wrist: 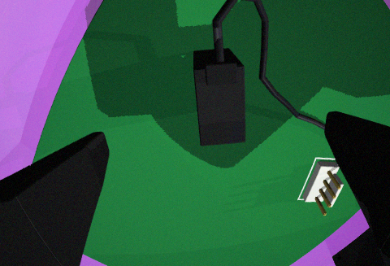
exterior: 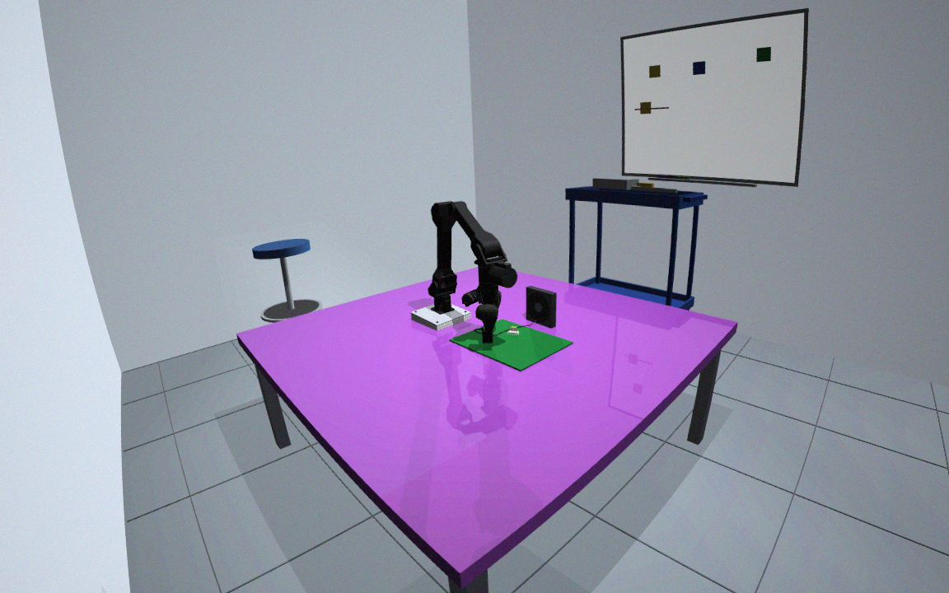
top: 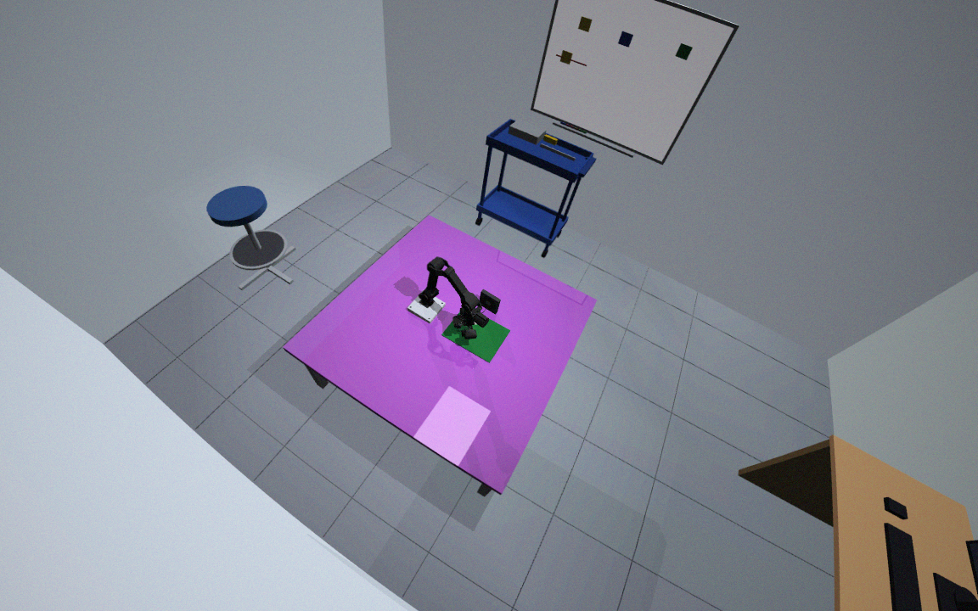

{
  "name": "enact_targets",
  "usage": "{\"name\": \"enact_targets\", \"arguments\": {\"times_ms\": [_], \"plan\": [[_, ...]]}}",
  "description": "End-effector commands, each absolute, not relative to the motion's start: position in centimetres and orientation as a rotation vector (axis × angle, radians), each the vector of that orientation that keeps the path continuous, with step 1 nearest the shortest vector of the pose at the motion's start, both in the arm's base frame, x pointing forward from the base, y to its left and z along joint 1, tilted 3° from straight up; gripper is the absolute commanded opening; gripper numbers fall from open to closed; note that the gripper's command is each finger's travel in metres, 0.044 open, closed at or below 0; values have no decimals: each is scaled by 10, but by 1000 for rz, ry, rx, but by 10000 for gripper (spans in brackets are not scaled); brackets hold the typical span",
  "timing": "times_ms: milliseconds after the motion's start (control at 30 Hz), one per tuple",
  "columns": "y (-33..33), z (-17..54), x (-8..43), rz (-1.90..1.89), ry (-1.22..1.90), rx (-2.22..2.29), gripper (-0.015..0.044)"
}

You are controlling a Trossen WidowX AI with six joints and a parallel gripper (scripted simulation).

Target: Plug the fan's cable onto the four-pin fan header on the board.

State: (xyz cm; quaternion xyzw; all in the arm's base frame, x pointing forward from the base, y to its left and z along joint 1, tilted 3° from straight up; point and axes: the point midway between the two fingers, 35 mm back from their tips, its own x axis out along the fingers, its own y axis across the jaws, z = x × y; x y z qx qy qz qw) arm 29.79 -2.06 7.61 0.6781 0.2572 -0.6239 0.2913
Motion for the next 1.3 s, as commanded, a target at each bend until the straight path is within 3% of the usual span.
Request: {"name": "enact_targets", "arguments": {"times_ms": [0,600,833,1267], "plan": [[-21,68,297,-1669,684,1804,440],[-21,45,298,-1669,684,1804,440],[-21,47,299,-1667,686,1807,256],[-21,47,299,-1667,686,1807,170]]}}
